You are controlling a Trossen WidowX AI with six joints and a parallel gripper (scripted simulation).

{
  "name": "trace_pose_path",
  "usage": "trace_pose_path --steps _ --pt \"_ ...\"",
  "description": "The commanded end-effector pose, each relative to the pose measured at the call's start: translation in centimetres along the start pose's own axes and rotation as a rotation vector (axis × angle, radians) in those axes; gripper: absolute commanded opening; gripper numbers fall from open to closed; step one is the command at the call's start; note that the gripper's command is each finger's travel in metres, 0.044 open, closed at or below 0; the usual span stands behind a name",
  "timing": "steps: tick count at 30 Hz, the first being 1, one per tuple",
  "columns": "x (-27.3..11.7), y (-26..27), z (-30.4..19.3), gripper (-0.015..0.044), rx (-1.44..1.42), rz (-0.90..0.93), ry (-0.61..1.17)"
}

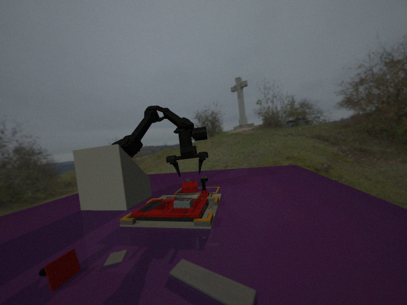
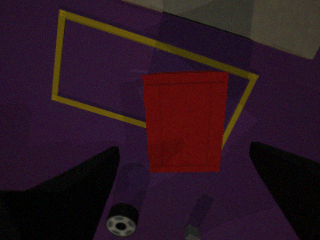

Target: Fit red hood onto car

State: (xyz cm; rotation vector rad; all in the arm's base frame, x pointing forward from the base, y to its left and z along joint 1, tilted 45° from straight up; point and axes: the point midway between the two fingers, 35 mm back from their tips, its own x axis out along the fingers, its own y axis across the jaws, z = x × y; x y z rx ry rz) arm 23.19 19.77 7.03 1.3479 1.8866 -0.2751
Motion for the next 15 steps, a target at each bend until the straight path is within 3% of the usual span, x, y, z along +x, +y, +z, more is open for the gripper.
trace_pose_path --steps 1,15 --pt "0.6 -0.2 0.2 0.044 0.007 -0.009 -0.004" --pt "1.9 -0.3 0.1 0.044 0.007 -0.009 -0.003"
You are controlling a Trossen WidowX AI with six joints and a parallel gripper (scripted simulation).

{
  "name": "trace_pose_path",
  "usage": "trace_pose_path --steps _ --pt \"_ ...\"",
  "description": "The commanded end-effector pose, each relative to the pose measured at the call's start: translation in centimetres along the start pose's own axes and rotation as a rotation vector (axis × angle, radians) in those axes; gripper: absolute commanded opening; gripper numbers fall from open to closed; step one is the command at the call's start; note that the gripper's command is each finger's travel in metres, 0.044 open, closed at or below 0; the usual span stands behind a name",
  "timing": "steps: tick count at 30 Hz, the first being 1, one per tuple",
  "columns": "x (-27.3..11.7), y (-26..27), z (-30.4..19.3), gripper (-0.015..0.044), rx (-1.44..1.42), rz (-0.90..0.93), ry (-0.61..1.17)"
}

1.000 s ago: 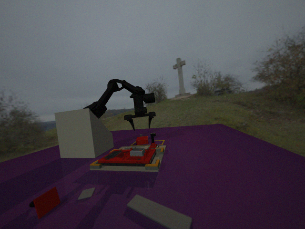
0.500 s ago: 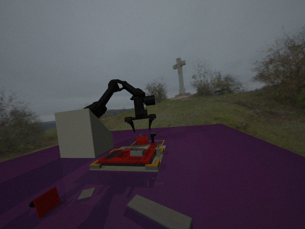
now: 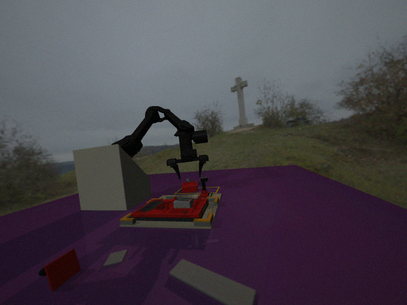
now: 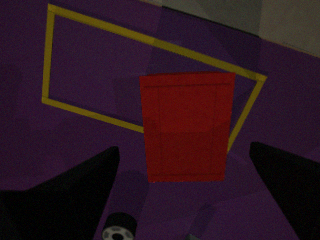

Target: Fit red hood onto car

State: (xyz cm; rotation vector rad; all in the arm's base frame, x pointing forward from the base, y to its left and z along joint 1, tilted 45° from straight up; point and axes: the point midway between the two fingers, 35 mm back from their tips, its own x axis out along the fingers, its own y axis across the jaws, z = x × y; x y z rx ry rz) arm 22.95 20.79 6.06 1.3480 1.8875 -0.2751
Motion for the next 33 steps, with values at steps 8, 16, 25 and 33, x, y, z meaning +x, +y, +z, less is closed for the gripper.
trace_pose_path --steps 8,16,25,33 --pt "1.3 -0.3 0.0 0.044 0.007 -0.009 -0.003" --pt "2.0 -0.4 0.0 0.044 0.008 -0.008 -0.001" --pt "2.3 -0.5 -0.1 0.044 0.008 -0.008 -0.001" --pt "2.7 -0.5 -0.1 0.044 0.008 -0.008 -0.001"
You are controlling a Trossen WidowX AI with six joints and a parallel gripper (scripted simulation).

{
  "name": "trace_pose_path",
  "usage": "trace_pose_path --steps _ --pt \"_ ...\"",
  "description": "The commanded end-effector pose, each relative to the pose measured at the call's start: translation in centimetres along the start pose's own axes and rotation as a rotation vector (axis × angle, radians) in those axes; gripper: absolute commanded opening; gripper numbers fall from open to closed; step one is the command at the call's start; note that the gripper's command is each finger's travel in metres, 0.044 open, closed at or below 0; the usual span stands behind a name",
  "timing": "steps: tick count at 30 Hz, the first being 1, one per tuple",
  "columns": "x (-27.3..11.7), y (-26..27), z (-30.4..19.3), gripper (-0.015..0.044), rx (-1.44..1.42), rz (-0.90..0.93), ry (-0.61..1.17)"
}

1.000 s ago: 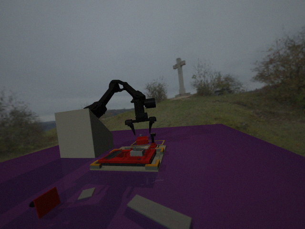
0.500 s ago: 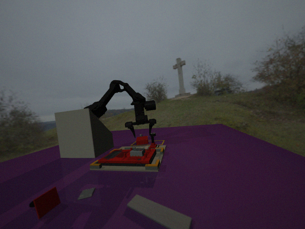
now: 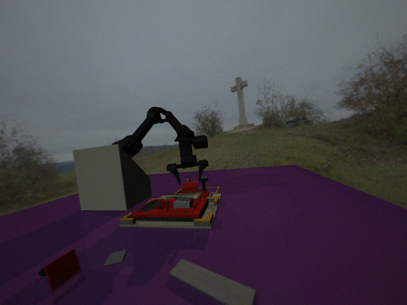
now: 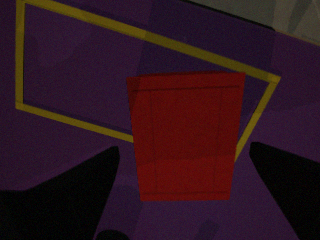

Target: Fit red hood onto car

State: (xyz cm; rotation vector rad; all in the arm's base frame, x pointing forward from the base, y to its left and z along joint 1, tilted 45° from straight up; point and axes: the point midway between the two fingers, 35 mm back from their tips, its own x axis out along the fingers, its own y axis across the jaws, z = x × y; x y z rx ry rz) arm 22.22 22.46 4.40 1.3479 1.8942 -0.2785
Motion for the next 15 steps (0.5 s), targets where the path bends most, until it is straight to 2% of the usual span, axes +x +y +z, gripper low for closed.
trace_pose_path --steps 1,15 --pt "0.31 -0.08 0.12 0.044 0.004 -0.004 -0.005" --pt "1.0 -0.08 0.12 0.044 0.004 -0.004 -0.005"
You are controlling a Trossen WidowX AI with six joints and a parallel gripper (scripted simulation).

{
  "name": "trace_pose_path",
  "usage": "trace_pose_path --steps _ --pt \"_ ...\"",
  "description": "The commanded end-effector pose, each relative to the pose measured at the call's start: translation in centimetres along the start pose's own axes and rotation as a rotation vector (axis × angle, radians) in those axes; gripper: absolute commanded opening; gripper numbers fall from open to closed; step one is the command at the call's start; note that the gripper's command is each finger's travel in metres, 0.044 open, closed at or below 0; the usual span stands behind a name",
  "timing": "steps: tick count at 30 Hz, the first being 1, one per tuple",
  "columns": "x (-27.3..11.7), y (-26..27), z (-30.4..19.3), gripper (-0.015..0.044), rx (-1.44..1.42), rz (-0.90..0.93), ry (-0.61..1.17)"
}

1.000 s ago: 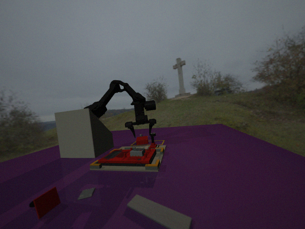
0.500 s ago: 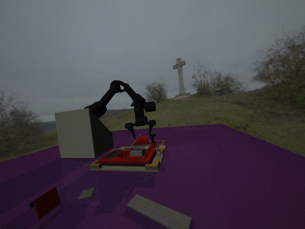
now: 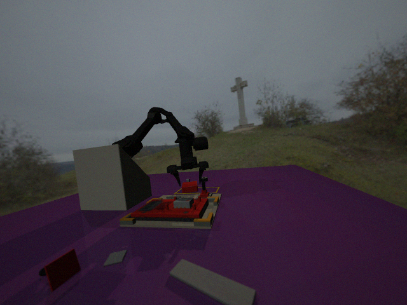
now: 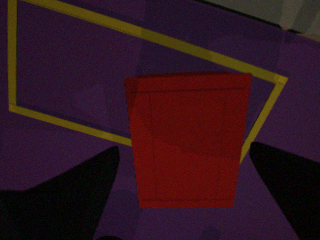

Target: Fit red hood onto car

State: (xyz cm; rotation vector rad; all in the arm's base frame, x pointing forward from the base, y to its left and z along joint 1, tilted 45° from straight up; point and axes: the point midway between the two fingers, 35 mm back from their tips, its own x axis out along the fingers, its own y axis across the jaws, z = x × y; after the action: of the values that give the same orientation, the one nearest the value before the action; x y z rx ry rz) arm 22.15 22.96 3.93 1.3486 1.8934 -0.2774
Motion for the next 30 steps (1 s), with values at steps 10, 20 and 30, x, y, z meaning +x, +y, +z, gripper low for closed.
trace_pose_path --steps 10,20,30 --pt "0.8 -0.12 0.12 0.044 0.005 -0.005 -0.004" --pt "0.88 -0.02 -0.02 0.0387 0.0 0.0 0.001" --pt "0.88 -0.02 -0.02 0.0282 0.0 0.0 0.001"
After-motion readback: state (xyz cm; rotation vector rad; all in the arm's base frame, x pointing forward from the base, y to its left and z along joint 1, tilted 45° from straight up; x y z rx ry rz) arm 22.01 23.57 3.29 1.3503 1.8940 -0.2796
